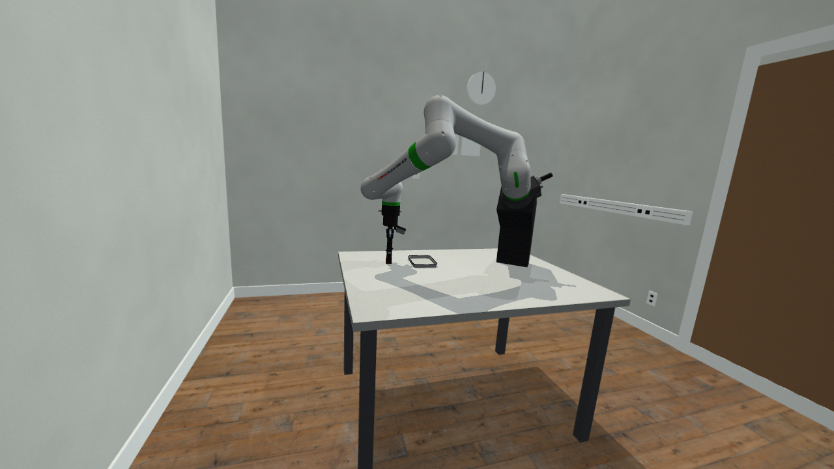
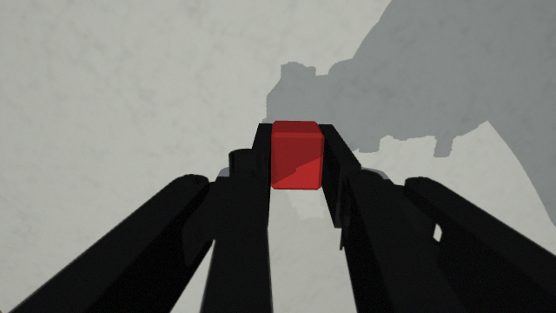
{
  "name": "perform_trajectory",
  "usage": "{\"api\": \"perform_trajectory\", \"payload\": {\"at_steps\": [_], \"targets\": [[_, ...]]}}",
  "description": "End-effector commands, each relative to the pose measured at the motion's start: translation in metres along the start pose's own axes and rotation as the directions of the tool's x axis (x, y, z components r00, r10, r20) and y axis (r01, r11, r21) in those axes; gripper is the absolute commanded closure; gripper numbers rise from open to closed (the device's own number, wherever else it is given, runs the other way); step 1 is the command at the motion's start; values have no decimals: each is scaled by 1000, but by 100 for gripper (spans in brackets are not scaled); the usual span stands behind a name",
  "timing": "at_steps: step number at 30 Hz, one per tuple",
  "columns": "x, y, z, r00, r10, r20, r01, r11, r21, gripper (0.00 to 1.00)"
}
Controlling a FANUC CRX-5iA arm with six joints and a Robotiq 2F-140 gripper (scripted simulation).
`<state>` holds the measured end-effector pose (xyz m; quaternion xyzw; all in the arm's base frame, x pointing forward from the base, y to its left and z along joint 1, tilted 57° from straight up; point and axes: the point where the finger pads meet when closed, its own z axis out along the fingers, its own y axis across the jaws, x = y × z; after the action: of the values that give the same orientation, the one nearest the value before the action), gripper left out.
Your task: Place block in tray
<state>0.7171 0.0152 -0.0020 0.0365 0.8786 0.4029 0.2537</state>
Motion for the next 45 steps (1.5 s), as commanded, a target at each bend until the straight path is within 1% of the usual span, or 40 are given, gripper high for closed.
{"api": "perform_trajectory", "payload": {"at_steps": [1, 28, 33, 38, 40, 45], "targets": [[-1, 0, -1, 1000, 0, 1, 0, 1000, 1, 90], [-1, 0, -2, 1000, 0, 1, 0, 1000, 1, 90], [-1, 0, -9, 1000, 0, 1, 0, 1000, 1, 90], [-1, 0, -21, 1000, 0, 1, 0, 1000, 1, 90], [-1, 0, -21, 1000, 0, 1, 0, 1000, 1, 90], [-1, 0, -35, 1000, 0, 1, 0, 1000, 1, 90]]}}
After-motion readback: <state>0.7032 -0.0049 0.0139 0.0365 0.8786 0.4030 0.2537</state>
